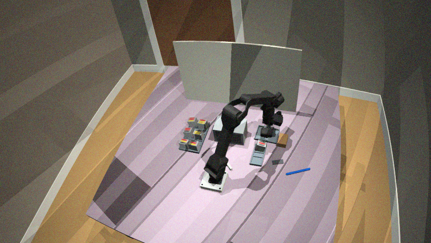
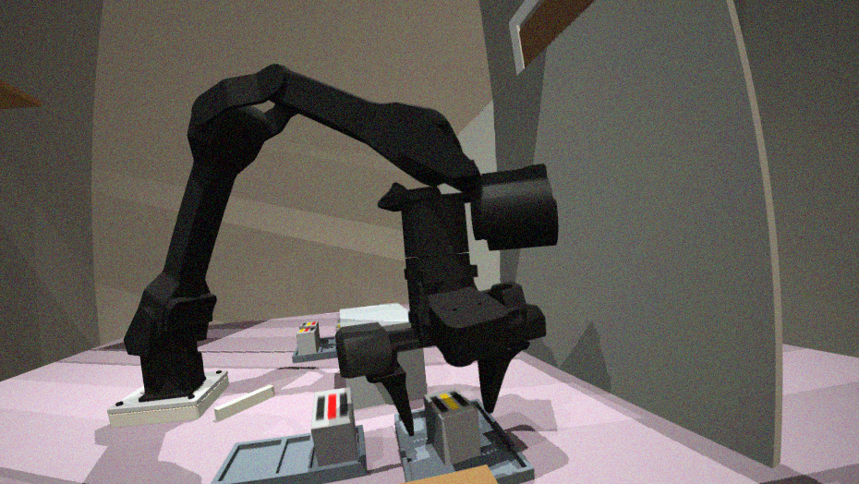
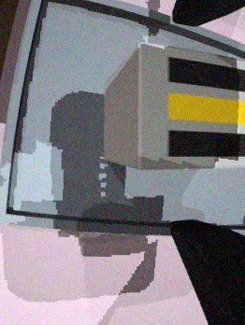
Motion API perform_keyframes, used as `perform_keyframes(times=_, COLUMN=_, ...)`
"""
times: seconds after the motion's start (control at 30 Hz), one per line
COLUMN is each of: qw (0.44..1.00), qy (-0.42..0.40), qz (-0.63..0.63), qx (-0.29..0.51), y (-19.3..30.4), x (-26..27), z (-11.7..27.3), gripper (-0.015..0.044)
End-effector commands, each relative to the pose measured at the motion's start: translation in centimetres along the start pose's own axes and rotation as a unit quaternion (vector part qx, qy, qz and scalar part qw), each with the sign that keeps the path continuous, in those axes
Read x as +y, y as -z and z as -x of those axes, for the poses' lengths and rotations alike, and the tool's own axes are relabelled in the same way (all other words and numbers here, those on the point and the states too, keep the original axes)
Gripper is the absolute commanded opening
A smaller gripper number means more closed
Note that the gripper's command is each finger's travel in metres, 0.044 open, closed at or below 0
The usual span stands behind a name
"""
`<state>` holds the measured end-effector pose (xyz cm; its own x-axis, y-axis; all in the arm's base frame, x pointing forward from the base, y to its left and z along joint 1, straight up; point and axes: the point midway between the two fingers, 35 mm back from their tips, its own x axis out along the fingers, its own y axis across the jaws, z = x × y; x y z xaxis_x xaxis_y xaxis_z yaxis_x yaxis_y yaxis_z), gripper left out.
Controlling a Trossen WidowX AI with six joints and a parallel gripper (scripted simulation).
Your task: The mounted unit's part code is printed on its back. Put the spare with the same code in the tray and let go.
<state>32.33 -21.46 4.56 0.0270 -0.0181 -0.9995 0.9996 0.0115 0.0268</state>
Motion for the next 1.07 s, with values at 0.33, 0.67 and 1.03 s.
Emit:
perform_keyframes(times=0.33, qw=1.000, qy=0.000, qz=-0.003, qx=0.001, y=0.1, x=-0.1, z=10.7, gripper=0.0440)
perform_keyframes(times=0.67, qw=1.000, qy=-0.007, qz=0.000, qx=-0.005, y=-0.1, x=0.2, z=10.3, gripper=0.0440)
perform_keyframes(times=1.03, qw=1.000, qy=-0.007, qz=0.000, qx=-0.005, y=-0.1, x=0.2, z=10.3, gripper=0.0440)
